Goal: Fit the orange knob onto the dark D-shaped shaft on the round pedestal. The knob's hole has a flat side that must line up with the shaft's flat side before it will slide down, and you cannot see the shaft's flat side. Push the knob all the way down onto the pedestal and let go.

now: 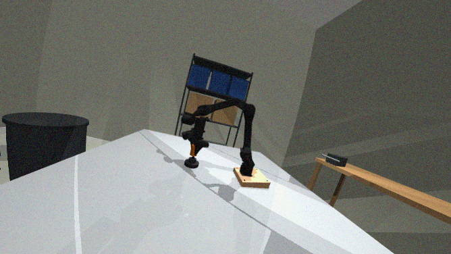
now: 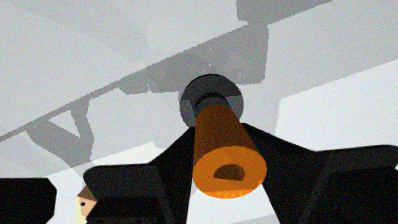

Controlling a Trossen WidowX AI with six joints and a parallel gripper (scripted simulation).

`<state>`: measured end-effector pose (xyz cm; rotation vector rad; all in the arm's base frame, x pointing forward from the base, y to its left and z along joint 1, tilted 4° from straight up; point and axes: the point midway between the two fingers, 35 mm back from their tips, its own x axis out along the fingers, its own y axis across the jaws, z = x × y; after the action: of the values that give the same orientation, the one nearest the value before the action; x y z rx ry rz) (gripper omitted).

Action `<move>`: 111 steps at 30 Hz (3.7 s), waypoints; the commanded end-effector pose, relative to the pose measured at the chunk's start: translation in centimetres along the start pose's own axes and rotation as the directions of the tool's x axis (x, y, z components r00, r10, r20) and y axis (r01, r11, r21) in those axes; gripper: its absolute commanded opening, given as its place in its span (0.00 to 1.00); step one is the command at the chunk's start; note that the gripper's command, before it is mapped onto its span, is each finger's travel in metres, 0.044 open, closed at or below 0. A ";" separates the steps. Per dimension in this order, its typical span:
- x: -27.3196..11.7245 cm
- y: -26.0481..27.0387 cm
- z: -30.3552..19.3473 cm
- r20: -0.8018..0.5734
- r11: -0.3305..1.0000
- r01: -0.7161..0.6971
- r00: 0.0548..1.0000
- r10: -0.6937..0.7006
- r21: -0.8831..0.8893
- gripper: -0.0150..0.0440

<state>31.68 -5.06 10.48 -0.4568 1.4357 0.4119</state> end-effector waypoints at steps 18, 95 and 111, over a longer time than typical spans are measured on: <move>0.4 0.0 0.0 0.001 0.998 0.000 1.000 0.000 -0.056 0.25; 0.2 0.0 0.0 0.001 0.889 0.001 1.000 0.000 -0.457 0.25; 0.4 0.0 0.0 0.001 0.889 0.001 1.000 0.000 -0.457 0.25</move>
<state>31.61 -5.08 10.12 -0.8313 1.3371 0.7548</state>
